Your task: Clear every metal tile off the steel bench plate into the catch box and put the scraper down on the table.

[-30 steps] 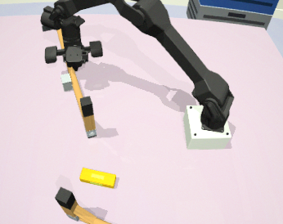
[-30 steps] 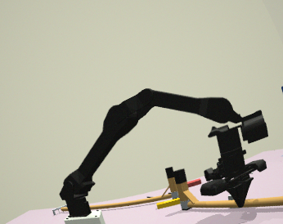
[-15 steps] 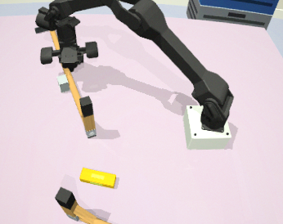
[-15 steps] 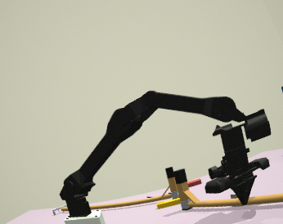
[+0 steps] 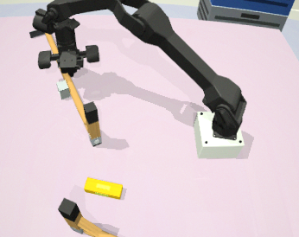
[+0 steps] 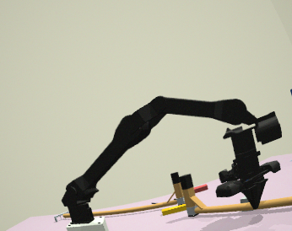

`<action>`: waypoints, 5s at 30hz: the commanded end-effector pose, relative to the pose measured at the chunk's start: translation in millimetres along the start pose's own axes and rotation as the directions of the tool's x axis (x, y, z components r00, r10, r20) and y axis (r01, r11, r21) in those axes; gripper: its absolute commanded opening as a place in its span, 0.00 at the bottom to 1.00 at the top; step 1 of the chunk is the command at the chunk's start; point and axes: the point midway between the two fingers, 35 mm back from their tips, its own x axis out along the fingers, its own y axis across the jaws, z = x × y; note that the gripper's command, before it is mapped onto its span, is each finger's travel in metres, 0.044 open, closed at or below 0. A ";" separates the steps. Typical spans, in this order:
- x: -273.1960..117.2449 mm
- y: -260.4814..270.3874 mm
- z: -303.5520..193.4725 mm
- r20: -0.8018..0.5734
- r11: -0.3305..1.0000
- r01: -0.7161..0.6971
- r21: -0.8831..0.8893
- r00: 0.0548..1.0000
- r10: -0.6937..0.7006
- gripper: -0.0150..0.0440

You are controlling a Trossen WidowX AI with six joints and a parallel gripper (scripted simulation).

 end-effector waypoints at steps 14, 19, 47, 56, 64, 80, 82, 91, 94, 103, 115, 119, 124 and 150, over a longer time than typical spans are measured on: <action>-36.2 -4.4 -1.2 -0.014 1.000 0.017 -0.001 1.000 -0.017 0.25; -55.3 -4.3 -1.2 -0.021 1.000 0.025 -0.002 0.999 -0.025 0.25; -86.5 6.1 -4.9 -0.047 0.822 0.078 0.564 0.997 -0.063 0.25; -96.0 10.4 -6.0 -0.057 0.670 0.093 0.737 0.996 -0.076 0.25; -104.3 14.3 -6.7 -0.065 0.504 0.101 0.858 0.994 -0.087 0.25; -120.6 22.7 -7.5 -0.083 0.118 0.096 0.988 0.990 -0.110 0.25; -122.6 23.7 -7.6 -0.085 0.067 0.093 0.993 0.990 -0.113 0.25; -131.4 28.7 -7.7 -0.096 -0.162 0.075 0.984 0.987 -0.125 0.25; -134.3 30.4 -7.7 -0.099 -0.237 0.066 0.969 0.987 -0.129 0.25; -142.9 35.5 -7.4 -0.110 -0.452 0.034 0.892 0.984 -0.142 0.25; -147.7 39.1 -7.4 -0.118 -0.592 0.006 0.806 0.982 -0.150 0.25; -140.2 37.8 -8.5 -0.118 -0.596 0.006 0.803 0.982 -0.150 0.25; -127.4 36.0 -10.2 -0.119 -0.604 0.005 0.797 0.982 -0.149 0.25; -60.2 32.5 -12.9 -0.124 -0.643 0.001 0.766 0.981 -0.146 0.25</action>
